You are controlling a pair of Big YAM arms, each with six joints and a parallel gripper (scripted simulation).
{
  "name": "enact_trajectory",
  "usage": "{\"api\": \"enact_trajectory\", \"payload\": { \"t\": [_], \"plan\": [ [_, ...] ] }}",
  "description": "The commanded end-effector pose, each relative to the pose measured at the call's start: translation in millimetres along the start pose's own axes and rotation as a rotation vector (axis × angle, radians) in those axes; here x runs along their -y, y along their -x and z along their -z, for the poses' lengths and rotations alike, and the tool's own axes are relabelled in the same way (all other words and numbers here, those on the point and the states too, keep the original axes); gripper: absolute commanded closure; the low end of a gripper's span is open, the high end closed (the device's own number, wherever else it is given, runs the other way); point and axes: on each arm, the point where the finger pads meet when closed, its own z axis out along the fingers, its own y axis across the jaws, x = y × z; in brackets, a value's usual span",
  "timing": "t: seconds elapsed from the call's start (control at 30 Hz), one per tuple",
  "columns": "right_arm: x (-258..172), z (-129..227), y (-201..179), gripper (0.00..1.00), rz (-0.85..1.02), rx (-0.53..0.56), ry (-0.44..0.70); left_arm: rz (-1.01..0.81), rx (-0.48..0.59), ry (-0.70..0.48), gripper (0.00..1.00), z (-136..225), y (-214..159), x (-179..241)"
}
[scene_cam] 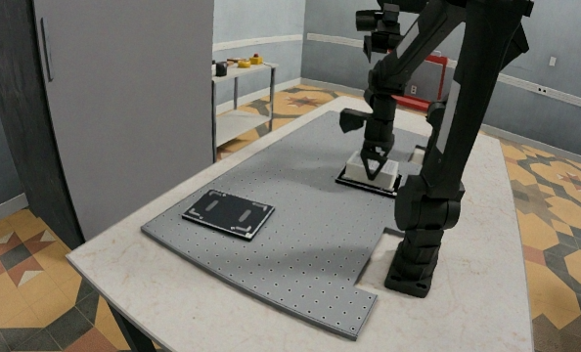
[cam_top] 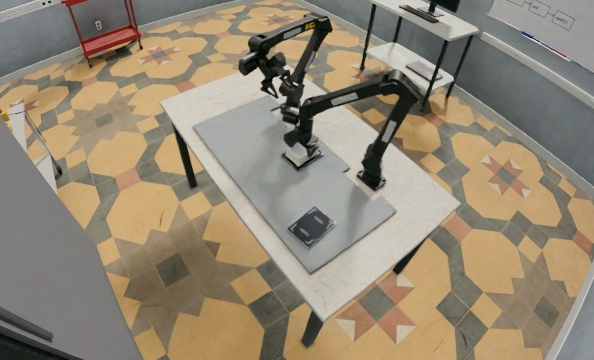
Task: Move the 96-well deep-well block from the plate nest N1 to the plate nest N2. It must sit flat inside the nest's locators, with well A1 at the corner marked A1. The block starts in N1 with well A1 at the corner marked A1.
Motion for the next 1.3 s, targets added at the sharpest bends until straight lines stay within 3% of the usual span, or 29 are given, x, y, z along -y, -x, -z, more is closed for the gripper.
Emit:
{"api": "enact_trajectory", "payload": {
  "t": [0.0,0.27,0.4,0.6,0.93,1.27],
  "plan": [
    [7,9,9,0.0,0.023,0.002,-0.014,0.009,0.012,-0.018,0.0,10,6,11],
    [-1,5,17,0.0,-0.074,-0.028,-0.017,0.003,0.007,-0.01,0.0,4,3,6],
    [-19,-3,29,0.0,-0.203,-0.127,-0.041,0.003,0.007,-0.01,0.0,4,3,6],
    [-48,-5,44,0.0,-0.307,-0.243,-0.168,0.003,0.007,-0.01,0.0,4,3,6],
    [-75,16,70,0.0,-0.354,-0.207,-0.382,0.003,0.007,-0.01,0.0,4,3,6],
    [-95,40,85,0.0,-0.418,-0.067,-0.536,0.003,0.007,-0.01,0.0,4,3,6]
  ]
}}
